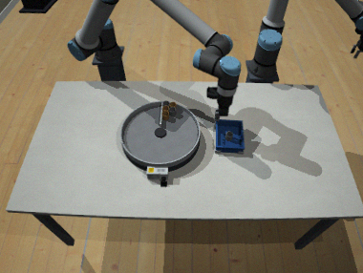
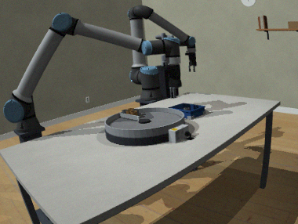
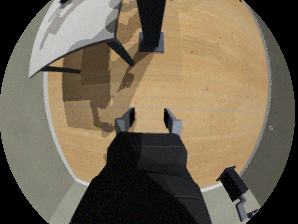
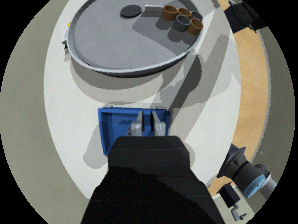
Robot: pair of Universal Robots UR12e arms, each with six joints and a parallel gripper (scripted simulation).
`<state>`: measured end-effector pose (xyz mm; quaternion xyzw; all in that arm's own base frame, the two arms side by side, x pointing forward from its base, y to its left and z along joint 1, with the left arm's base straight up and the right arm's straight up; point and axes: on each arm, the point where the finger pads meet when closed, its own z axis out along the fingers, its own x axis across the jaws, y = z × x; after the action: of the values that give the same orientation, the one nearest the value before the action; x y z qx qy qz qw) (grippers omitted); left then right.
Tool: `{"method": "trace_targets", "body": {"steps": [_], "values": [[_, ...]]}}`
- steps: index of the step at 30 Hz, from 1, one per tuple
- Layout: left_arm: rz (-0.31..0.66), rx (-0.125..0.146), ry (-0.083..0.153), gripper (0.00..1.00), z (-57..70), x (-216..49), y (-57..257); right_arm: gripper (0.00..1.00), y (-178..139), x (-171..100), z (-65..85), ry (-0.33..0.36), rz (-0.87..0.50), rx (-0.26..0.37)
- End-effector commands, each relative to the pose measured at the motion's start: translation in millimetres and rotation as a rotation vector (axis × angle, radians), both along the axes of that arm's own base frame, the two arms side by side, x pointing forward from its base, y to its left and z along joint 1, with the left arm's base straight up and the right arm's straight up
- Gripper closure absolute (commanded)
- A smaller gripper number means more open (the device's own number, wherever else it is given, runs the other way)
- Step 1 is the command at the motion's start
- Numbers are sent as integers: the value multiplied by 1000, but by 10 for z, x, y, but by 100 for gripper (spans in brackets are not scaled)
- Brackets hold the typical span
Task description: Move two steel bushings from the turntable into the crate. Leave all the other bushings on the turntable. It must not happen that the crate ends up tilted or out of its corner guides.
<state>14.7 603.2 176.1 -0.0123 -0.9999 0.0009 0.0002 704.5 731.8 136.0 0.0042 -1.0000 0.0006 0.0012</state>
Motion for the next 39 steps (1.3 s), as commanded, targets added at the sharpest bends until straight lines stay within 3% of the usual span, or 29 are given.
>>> {"method": "trace_targets", "body": {"steps": [1, 3, 7, 18, 26, 39], "values": [[0, 2, 0, 0, 9, 2, 7, 64, -564, -187, 5, -3, 0, 3], [0, 2, 0, 0, 9, 2, 7, 64, -564, -187, 5, -3, 0, 3], [0, 2, 0, 0, 9, 2, 7, 64, -1082, -347, 4, -3, 0, 3], [0, 2, 0, 0, 9, 2, 7, 64, -2131, -670, 2, -3, 0, 3], [0, 2, 0, 0, 9, 2, 7, 64, -2322, -731, 0, -3, 0, 3], [0, 2, 0, 0, 9, 2, 7, 64, -2329, -734, 0, -3, 0, 3]]}}
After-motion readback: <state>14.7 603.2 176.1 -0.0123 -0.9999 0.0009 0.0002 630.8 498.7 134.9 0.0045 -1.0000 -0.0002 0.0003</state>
